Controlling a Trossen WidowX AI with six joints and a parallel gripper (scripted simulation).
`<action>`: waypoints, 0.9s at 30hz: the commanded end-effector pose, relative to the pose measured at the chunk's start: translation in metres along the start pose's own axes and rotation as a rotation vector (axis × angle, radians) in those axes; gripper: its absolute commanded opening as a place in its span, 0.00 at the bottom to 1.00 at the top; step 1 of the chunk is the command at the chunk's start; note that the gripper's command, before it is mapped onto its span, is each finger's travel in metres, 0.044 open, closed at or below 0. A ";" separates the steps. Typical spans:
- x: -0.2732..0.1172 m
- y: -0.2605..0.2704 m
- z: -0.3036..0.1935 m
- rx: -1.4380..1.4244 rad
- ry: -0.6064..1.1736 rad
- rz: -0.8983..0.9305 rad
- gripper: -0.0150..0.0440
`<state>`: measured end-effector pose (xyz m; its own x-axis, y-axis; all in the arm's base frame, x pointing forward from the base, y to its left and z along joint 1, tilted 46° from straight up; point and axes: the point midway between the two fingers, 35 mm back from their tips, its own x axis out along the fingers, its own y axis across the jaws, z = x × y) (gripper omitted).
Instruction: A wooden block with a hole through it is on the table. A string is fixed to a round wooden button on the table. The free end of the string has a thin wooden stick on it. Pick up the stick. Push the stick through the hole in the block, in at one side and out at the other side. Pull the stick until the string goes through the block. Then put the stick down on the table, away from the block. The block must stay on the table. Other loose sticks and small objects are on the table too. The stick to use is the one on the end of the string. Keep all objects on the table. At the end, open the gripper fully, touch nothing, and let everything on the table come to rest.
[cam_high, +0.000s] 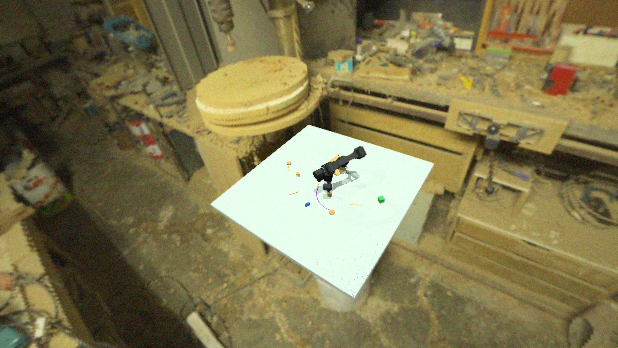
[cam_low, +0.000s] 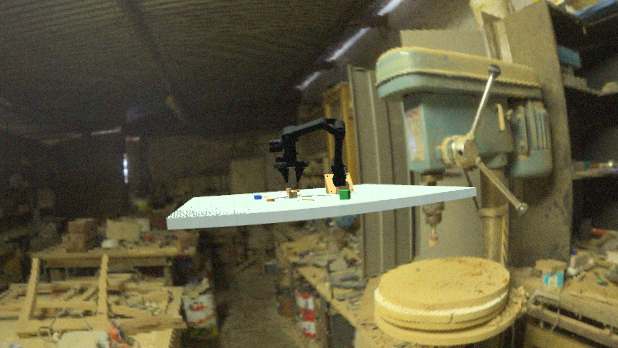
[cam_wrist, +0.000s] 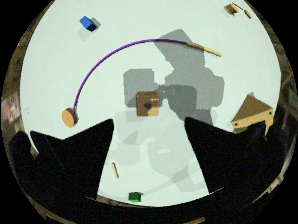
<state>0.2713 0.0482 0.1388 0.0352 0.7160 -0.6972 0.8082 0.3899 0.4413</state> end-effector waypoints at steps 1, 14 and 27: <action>-0.001 0.001 0.001 0.007 -0.004 -0.002 0.69; 0.002 0.001 0.001 0.007 -0.004 -0.002 0.66; 0.023 0.002 0.002 0.006 -0.006 -0.002 0.66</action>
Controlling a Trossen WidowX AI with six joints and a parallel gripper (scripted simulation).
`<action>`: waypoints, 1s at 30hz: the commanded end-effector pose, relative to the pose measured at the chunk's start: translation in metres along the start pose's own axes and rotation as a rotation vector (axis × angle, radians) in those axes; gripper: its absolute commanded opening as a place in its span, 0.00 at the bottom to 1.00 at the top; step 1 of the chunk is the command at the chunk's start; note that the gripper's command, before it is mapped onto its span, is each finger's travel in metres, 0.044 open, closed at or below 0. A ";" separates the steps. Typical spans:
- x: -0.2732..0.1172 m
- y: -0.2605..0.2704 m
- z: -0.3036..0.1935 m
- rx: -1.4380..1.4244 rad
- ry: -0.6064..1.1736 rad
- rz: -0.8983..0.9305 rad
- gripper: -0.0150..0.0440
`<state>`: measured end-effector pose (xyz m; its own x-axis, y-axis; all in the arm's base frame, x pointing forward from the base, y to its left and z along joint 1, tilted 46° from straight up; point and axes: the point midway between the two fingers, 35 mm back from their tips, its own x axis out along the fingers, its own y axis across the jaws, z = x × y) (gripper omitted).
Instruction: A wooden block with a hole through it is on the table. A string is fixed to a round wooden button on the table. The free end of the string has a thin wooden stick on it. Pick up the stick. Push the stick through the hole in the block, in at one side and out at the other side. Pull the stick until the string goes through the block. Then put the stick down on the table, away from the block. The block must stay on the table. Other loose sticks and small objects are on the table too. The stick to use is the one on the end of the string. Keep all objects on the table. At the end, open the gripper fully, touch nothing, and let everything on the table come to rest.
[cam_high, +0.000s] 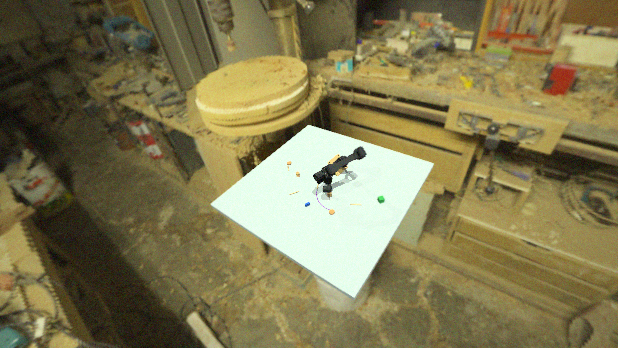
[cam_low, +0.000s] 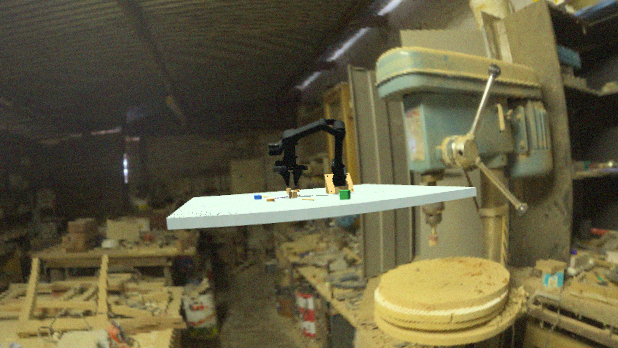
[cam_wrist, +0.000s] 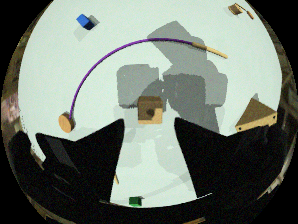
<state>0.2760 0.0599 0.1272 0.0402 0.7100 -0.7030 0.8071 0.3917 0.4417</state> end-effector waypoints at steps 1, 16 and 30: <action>0.008 -0.002 0.000 0.008 0.004 -0.001 0.66; 0.032 -0.002 -0.001 0.008 0.006 0.000 0.66; 0.041 -0.001 -0.001 0.003 0.004 -0.001 0.57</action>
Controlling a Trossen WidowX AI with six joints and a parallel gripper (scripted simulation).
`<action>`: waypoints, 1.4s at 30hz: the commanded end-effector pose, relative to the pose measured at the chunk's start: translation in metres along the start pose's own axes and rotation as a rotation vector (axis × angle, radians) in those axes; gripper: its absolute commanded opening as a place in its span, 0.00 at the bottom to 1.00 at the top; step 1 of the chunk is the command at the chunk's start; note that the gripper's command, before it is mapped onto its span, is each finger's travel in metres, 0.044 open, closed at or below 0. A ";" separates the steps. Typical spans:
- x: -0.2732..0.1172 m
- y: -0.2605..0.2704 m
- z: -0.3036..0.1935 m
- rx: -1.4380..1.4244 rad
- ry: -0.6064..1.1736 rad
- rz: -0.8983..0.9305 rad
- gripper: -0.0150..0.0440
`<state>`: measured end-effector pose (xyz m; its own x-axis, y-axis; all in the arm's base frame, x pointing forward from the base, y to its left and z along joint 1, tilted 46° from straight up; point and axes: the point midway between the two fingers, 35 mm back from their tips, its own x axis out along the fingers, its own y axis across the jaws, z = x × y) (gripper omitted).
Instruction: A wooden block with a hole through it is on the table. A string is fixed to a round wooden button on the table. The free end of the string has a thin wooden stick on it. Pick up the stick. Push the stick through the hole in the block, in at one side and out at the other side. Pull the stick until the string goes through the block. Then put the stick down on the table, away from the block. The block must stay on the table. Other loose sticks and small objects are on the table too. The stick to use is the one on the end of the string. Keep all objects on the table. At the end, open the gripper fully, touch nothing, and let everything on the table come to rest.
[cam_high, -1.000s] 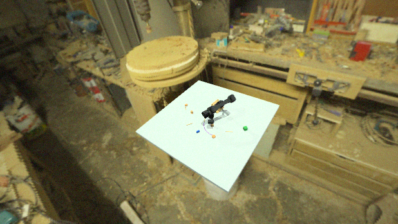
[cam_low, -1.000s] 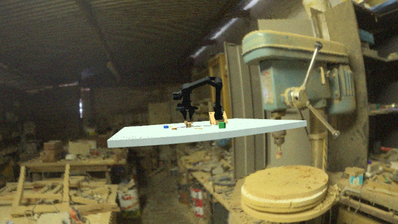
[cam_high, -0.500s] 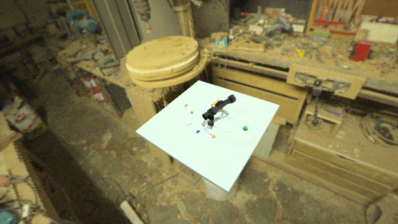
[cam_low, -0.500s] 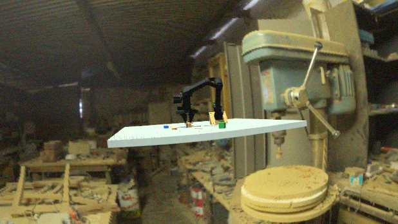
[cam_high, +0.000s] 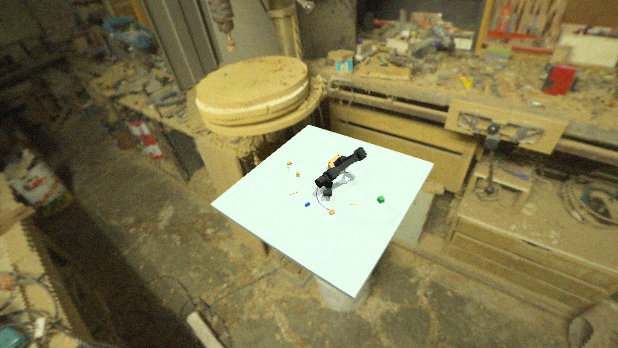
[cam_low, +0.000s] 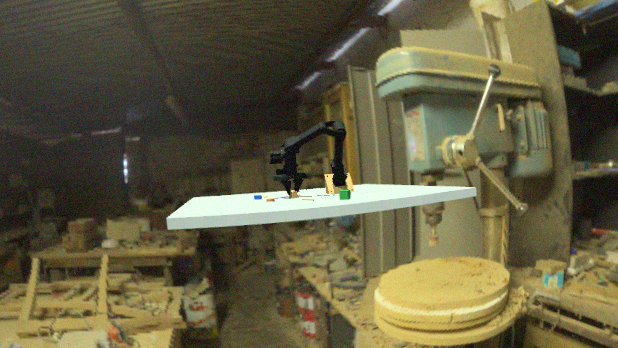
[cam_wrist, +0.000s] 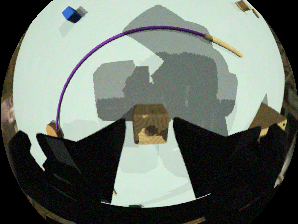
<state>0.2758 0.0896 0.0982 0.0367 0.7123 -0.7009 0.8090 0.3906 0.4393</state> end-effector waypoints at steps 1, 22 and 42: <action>0.000 0.000 0.000 0.000 0.000 0.000 0.53; -0.004 0.000 0.000 0.000 0.000 0.000 0.25; -0.015 0.000 0.000 0.000 0.000 0.000 0.25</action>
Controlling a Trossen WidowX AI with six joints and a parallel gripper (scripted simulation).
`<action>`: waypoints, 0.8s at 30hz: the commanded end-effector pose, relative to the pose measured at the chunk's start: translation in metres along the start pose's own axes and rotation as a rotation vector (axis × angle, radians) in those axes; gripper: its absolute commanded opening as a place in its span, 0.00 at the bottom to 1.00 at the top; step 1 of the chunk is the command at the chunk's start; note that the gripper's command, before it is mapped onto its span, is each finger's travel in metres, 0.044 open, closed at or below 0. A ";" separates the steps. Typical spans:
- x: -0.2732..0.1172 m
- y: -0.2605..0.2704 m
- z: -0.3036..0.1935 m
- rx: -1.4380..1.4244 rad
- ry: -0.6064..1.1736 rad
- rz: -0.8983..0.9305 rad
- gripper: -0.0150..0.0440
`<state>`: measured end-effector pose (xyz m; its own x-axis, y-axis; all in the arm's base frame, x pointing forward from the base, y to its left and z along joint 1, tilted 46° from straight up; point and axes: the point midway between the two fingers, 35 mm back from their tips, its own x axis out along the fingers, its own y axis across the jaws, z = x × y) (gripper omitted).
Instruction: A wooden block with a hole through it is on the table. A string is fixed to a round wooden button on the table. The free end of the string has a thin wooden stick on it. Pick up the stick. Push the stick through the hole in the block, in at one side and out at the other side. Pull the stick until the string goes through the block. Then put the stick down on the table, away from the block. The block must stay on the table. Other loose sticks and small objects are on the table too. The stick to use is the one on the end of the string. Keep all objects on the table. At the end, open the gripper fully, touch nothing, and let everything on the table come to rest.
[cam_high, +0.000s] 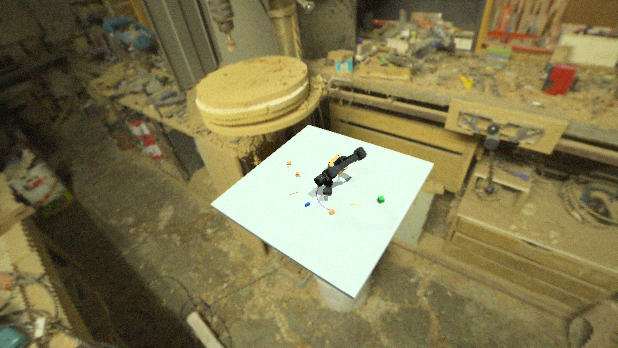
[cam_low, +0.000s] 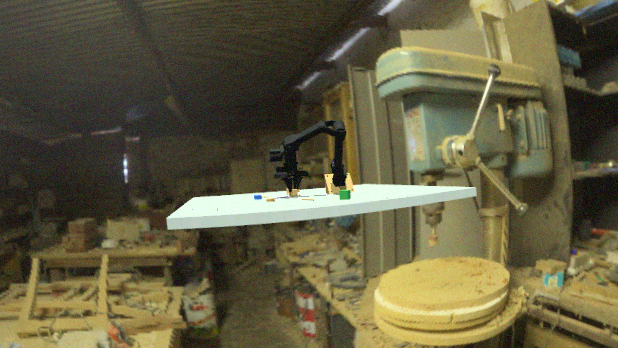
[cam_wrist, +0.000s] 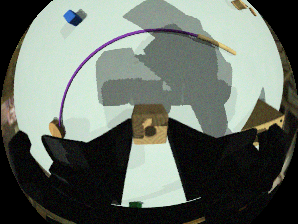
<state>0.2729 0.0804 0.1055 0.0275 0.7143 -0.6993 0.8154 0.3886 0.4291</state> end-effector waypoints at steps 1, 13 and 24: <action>-0.003 0.003 0.001 -0.010 -0.008 0.006 0.25; -0.001 0.002 -0.006 -0.011 -0.118 -0.002 0.25; 0.002 0.002 -0.016 -0.009 -0.301 -0.003 0.25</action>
<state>0.2686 0.0898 0.1117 0.1531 0.5533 -0.8188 0.8113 0.4028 0.4238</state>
